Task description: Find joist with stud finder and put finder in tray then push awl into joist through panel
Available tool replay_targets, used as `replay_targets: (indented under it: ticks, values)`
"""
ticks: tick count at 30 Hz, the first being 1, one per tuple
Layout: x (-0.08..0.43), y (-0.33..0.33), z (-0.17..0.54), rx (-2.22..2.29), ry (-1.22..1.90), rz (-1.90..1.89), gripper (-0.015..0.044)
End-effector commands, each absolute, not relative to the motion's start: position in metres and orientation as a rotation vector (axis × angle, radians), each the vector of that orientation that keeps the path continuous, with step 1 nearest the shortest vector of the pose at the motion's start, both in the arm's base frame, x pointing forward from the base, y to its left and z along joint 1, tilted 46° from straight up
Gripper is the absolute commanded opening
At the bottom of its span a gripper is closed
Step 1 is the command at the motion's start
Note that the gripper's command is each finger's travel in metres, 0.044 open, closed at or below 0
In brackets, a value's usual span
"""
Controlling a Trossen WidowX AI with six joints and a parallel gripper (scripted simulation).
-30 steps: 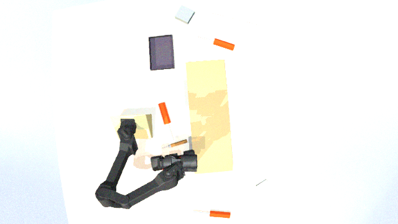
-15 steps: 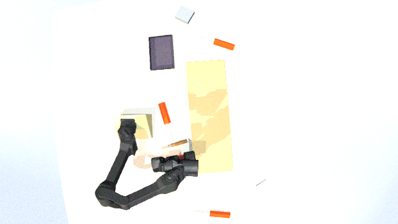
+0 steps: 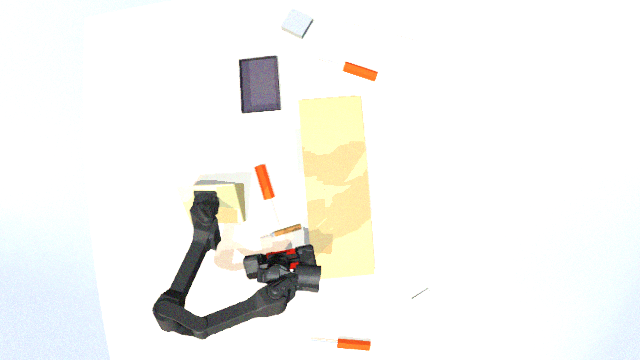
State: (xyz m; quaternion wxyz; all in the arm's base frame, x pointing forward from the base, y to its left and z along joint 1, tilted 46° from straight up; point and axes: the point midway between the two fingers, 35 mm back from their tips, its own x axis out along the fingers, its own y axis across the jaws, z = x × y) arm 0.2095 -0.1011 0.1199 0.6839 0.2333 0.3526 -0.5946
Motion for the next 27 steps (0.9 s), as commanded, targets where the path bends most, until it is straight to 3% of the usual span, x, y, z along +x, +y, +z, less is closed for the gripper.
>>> replay_targets:
  ticks: [1, 27]
  values:
    - [0.2103, -0.1013, 0.1213, 0.542, 0.817, -1.323, 0.0]
    - [0.2112, -0.1053, 0.1236, 0.66, 0.962, -1.287, 0.0]
